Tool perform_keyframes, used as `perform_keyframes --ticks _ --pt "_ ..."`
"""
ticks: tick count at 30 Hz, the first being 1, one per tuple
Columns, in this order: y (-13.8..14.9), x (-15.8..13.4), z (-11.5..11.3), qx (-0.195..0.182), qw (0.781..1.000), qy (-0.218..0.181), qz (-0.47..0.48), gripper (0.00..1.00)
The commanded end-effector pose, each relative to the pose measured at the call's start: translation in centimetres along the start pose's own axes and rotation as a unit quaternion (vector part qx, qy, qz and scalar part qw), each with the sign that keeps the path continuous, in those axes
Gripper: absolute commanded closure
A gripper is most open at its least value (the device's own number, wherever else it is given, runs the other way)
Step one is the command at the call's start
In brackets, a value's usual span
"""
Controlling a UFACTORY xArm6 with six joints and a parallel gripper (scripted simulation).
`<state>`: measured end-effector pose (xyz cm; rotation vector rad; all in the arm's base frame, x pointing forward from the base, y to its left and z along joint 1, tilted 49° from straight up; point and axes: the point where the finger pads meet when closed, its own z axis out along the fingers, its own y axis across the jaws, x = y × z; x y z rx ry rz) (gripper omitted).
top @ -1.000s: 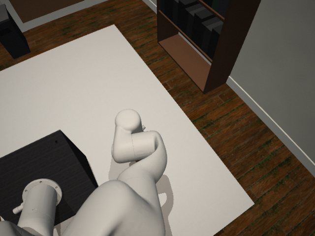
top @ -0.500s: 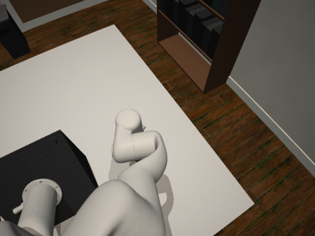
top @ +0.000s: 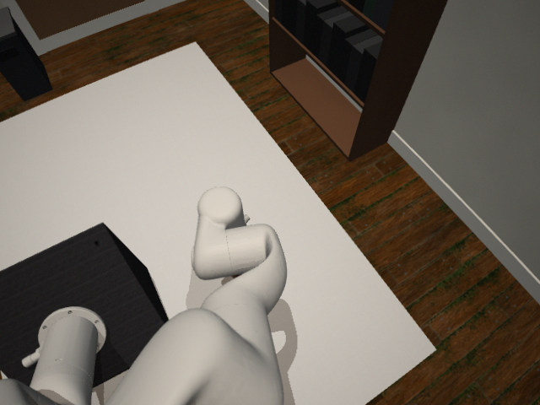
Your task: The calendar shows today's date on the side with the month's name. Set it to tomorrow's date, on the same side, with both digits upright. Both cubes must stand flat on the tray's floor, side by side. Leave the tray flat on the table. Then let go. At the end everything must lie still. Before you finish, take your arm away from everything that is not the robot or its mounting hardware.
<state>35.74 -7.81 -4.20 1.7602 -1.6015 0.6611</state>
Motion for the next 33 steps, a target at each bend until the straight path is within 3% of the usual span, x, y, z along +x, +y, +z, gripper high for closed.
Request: perform_keyframes --ticks 1,20,33 --pt "-0.1 0.0 -0.1 0.001 1.000 0.000 0.000 0.53" --pt "-0.1 0.0 0.0 0.001 1.000 0.000 0.000 0.53" --pt "-0.1 0.0 1.7 0.001 1.000 0.000 0.000 0.53"
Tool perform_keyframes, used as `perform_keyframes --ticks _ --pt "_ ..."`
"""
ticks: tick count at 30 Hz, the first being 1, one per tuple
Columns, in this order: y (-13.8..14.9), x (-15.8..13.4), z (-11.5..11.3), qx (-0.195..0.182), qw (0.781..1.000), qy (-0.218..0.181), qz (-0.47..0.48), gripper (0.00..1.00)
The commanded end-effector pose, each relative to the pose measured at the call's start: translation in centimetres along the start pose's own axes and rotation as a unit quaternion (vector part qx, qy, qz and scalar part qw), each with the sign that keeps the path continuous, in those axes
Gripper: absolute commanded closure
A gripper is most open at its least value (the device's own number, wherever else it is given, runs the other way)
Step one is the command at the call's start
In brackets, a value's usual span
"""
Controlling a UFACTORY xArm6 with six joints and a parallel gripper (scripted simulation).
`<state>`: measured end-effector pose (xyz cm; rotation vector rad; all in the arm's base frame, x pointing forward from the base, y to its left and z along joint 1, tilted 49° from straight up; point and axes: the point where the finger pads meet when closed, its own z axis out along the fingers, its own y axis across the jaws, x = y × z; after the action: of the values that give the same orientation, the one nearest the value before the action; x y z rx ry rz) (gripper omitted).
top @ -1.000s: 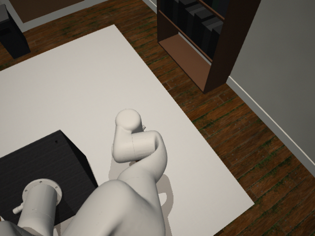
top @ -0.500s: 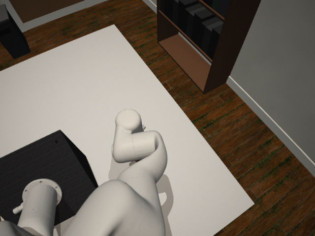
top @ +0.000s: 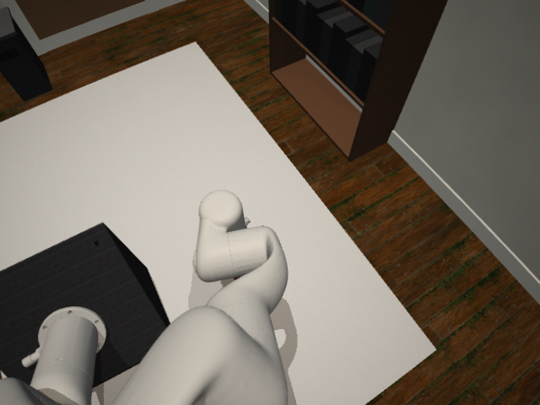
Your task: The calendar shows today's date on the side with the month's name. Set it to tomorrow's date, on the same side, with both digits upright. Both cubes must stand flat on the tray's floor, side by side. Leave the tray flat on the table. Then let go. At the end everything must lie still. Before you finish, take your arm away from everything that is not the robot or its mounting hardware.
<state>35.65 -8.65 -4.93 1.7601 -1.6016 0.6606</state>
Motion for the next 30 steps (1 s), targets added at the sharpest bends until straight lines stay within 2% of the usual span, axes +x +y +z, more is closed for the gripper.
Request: perform_keyframes --ticks 1,30 --pt "-0.13 0.00 0.72 0.002 1.000 0.000 0.001 0.53" --pt "-0.13 0.00 1.40 0.002 1.000 0.000 0.001 0.53"
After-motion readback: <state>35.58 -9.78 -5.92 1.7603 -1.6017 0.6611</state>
